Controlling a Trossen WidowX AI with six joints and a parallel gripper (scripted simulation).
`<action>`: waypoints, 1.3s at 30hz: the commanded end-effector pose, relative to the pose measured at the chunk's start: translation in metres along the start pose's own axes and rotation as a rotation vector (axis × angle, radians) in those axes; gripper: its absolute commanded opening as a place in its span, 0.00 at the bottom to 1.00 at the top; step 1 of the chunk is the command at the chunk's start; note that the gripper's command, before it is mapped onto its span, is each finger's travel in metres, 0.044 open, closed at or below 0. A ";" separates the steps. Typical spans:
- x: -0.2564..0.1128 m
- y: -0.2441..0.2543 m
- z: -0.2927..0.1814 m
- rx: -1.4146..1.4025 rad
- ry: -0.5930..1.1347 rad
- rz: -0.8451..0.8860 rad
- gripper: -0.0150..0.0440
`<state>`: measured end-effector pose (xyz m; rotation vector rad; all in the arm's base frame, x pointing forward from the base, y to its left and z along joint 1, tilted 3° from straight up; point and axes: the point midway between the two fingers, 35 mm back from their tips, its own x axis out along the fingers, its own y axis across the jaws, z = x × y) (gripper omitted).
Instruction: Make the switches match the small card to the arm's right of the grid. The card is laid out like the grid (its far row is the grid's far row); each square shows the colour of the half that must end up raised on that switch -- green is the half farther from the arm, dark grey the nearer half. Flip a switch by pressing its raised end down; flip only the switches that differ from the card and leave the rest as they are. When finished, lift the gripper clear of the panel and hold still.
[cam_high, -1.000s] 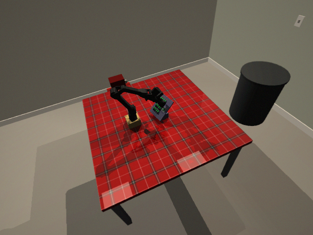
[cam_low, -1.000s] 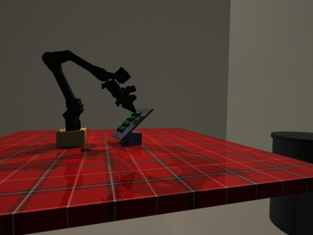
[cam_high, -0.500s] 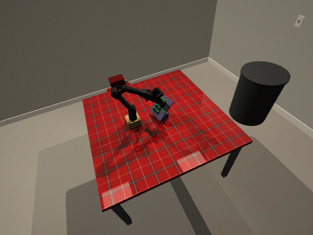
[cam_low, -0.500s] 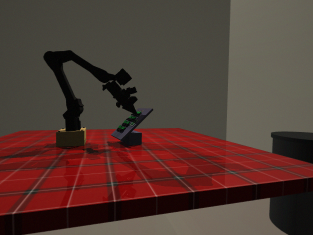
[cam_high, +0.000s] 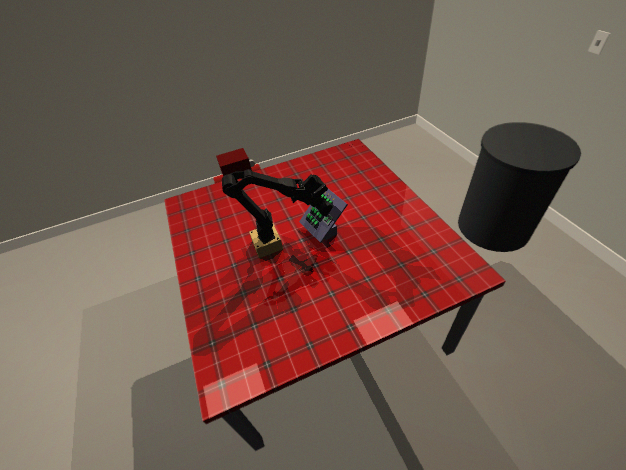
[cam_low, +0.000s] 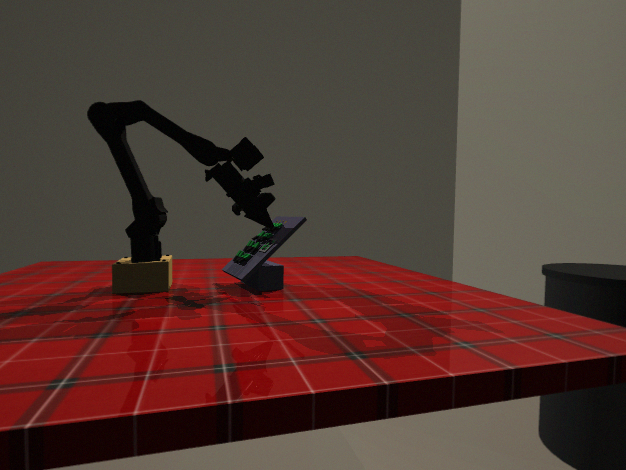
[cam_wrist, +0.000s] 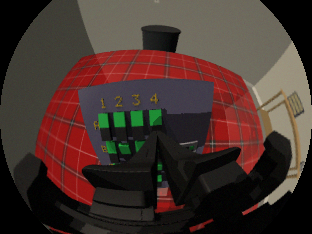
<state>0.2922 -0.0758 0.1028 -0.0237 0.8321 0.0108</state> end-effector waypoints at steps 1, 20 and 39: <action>0.001 -0.001 0.000 0.004 0.001 -0.004 0.25; 0.003 -0.001 0.000 0.004 0.001 -0.004 0.25; 0.003 0.000 0.000 0.000 0.001 0.000 0.25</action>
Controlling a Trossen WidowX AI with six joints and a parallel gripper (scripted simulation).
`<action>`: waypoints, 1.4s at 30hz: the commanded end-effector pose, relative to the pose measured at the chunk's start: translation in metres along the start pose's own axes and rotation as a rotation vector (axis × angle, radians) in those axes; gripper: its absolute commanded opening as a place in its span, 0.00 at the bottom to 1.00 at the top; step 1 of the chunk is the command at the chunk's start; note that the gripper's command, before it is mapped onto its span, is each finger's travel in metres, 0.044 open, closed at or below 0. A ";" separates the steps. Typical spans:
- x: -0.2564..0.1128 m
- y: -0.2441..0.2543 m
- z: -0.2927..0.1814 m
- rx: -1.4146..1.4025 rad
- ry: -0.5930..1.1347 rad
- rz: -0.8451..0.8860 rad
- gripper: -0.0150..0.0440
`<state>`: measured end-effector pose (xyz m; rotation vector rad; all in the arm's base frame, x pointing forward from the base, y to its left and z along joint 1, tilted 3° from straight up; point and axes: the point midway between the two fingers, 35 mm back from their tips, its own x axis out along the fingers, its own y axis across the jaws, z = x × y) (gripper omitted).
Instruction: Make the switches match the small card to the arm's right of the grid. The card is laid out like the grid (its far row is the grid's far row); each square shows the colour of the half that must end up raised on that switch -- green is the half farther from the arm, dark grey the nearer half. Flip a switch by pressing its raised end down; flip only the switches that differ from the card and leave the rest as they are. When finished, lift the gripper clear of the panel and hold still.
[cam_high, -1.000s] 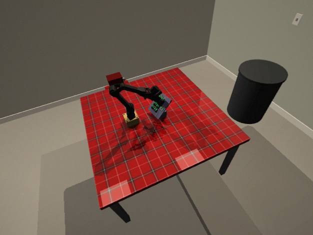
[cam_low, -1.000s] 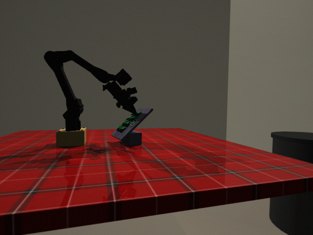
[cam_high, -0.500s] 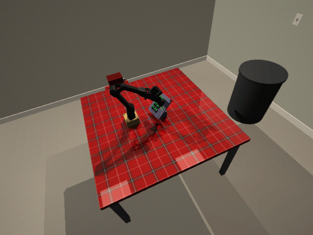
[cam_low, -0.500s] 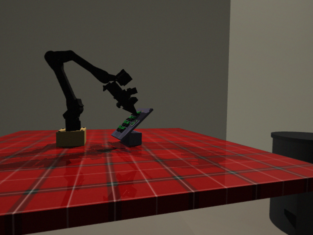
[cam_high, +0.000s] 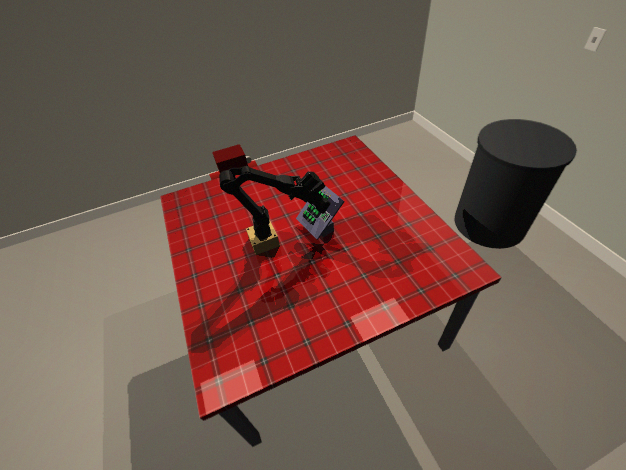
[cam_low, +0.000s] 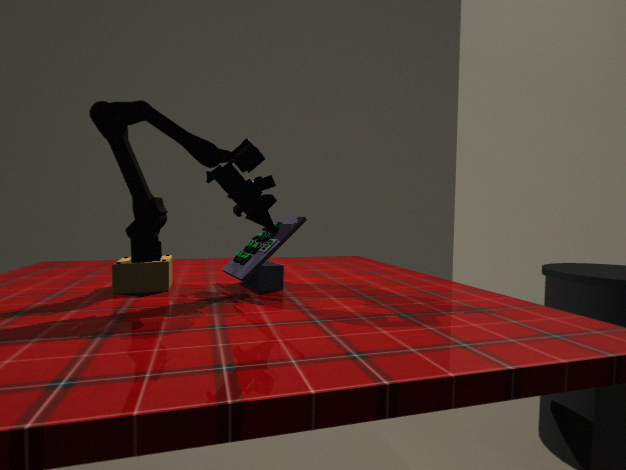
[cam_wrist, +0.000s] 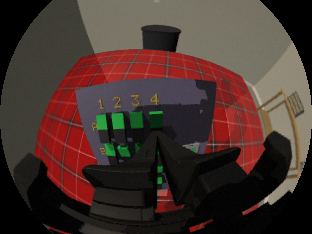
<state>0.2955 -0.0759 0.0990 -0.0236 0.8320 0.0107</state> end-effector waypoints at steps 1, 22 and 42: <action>-0.008 -0.001 0.001 0.000 0.004 -0.001 0.25; -0.069 0.040 -0.093 0.006 0.036 -0.002 0.25; -0.027 0.042 -0.100 0.006 0.060 -0.001 0.25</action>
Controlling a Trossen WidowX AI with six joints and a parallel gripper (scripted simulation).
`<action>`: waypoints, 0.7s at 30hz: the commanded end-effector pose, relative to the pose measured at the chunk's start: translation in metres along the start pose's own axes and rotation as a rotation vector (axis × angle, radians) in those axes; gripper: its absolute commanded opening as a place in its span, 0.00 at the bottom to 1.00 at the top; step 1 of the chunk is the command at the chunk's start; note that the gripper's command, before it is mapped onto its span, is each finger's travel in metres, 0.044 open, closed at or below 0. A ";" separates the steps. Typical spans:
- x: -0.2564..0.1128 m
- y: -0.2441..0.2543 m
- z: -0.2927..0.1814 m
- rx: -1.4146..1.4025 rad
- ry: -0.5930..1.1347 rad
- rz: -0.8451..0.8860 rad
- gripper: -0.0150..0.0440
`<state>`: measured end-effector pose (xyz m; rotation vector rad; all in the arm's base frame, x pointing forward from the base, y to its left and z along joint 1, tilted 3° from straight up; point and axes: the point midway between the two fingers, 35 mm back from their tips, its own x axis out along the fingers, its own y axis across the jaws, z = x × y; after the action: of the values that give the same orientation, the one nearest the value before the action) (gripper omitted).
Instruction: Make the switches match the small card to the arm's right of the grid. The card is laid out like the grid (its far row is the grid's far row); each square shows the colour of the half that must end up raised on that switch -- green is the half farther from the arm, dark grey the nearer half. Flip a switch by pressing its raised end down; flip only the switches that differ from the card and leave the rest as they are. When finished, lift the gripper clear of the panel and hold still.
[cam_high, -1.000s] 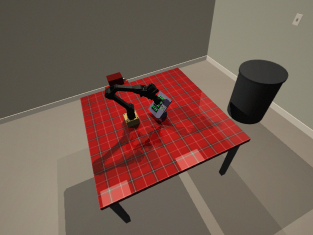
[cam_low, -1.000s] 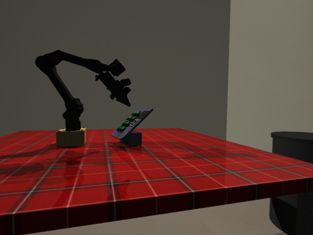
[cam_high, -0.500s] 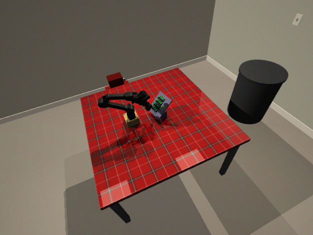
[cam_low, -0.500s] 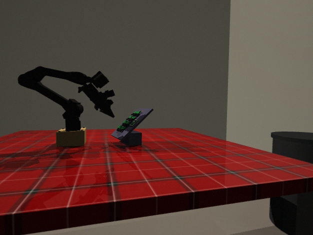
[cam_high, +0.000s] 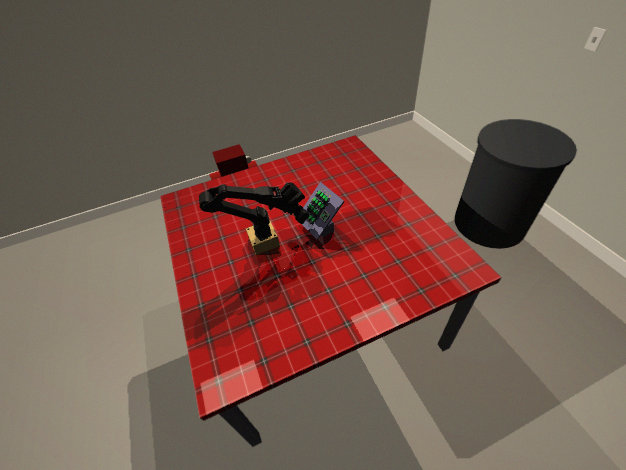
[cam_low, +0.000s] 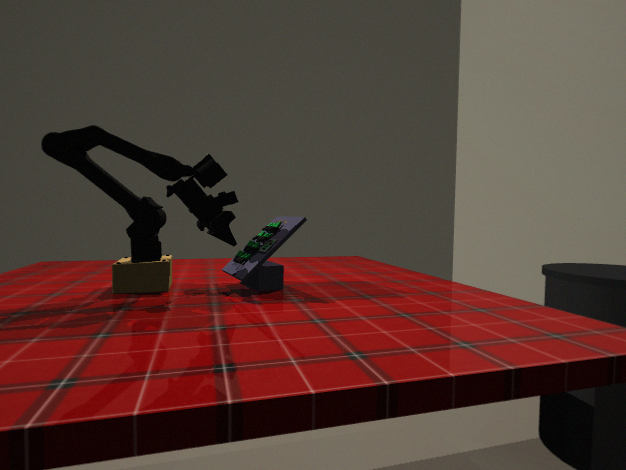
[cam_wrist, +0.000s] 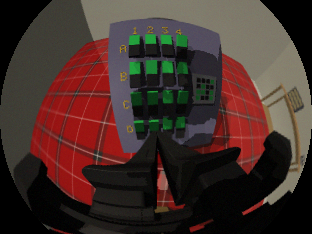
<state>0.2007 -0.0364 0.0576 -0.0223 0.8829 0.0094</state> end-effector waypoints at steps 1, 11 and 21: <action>0.009 0.000 -0.003 0.005 0.009 -0.001 0.25; 0.019 0.000 -0.002 0.005 0.008 -0.001 0.25; 0.025 0.000 -0.002 0.005 0.008 -0.001 0.25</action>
<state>0.2155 -0.0359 0.0392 -0.0216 0.8859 0.0113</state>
